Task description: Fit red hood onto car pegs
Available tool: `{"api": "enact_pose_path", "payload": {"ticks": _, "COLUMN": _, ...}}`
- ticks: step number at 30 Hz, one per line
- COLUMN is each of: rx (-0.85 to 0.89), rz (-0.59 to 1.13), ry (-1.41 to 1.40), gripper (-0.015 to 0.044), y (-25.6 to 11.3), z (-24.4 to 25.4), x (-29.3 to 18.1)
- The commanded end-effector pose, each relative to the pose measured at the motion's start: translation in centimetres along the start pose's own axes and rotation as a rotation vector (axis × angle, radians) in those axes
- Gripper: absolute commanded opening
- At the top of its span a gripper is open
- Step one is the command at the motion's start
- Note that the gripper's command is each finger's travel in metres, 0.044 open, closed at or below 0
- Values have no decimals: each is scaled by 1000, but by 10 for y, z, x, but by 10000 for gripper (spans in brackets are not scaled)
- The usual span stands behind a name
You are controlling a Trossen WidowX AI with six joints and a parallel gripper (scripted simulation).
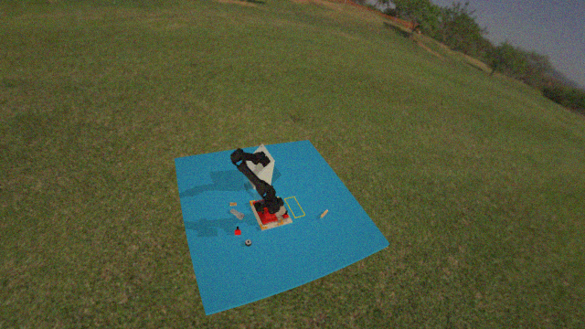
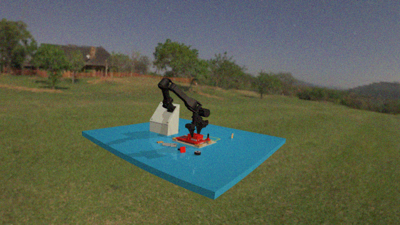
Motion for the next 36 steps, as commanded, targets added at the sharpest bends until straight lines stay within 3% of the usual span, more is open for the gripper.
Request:
{"api": "enact_pose_path", "payload": {"ticks": 1, "rx": -2, "rz": 3, "ry": -6, "gripper": 0, "y": 2, "z": 1, "x": -1}}
{"api": "enact_pose_path", "payload": {"ticks": 36, "rx": -1, "rz": 3, "ry": -6, "gripper": 0, "y": 1, "z": 1, "x": -1}}
Point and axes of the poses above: the point midway between the two fingers, 35 mm back from their tips, its own y axis out along the fingers, its own z axis across the jaws, x = y × z, the point moved 2 cm from there along -y, back along the fingers, and after that the axes turned 12 degrees about -y, right-handed, at the moved point
